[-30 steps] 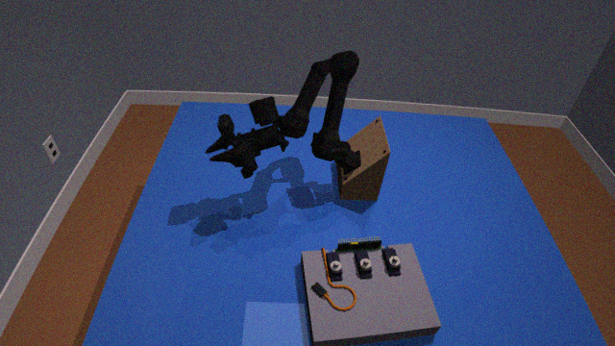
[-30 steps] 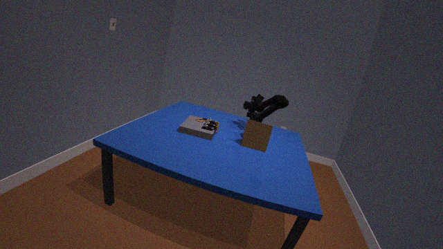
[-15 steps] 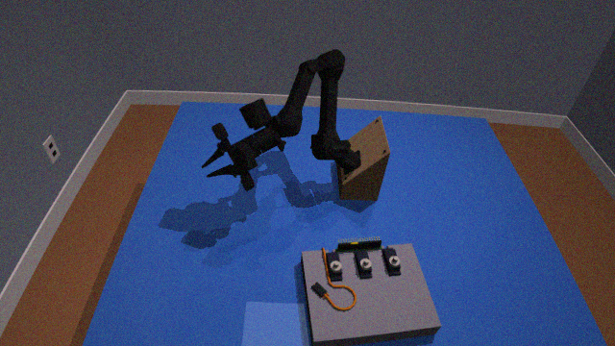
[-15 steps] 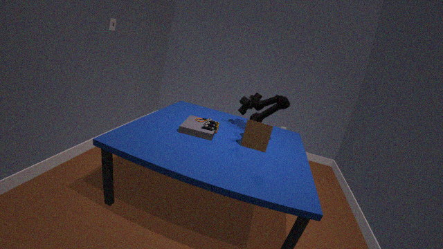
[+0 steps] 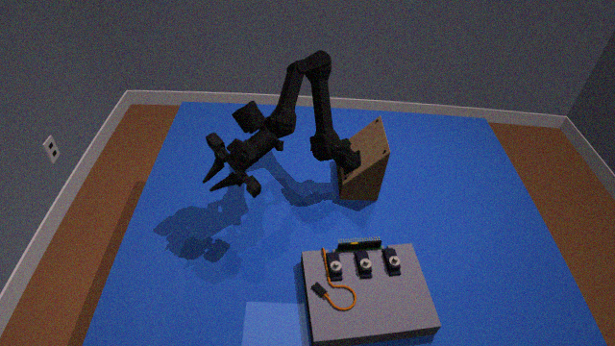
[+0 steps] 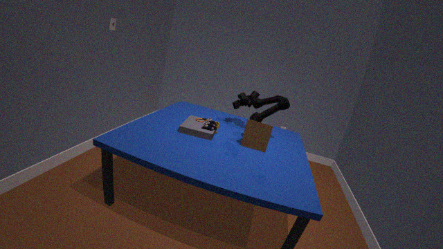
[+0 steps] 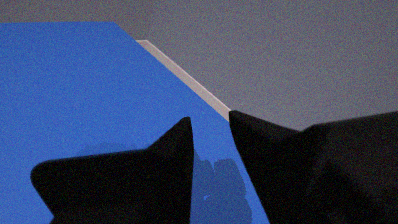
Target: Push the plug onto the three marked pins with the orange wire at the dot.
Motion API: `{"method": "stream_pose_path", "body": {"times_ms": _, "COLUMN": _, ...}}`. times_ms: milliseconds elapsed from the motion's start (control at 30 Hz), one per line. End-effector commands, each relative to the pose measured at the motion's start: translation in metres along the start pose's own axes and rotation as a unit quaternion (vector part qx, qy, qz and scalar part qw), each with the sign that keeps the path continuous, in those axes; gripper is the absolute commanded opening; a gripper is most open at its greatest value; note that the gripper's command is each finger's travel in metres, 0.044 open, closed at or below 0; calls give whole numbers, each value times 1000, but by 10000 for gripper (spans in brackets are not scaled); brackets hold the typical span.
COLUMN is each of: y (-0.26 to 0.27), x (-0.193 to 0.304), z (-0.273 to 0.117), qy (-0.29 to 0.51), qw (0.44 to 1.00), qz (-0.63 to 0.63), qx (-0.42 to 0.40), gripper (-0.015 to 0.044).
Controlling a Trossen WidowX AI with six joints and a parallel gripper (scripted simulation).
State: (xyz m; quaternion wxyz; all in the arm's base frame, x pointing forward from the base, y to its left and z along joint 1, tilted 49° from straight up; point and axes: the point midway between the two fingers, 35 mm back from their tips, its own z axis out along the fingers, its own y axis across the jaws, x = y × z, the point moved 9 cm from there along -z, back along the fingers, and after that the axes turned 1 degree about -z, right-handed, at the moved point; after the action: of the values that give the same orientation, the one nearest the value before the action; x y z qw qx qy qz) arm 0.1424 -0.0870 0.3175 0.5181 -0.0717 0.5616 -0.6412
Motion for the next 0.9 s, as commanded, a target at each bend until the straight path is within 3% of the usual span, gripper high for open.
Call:
{"method": "stream_pose_path", "body": {"times_ms": 0, "y": 5, "x": -11, "z": 4, "qy": -26, "qw": 997, "qz": 60, "qx": -33, "gripper": 115}}
{"method": "stream_pose_path", "body": {"times_ms": 433, "y": 24, "x": -42, "z": 10, "qy": -75, "qw": 957, "qz": 238, "qx": -149, "gripper": 115}}
{"method": "stream_pose_path", "body": {"times_ms": 867, "y": 43, "x": -75, "z": 9, "qy": -84, "qw": 870, "qz": 399, "qx": -278, "gripper": 115}}
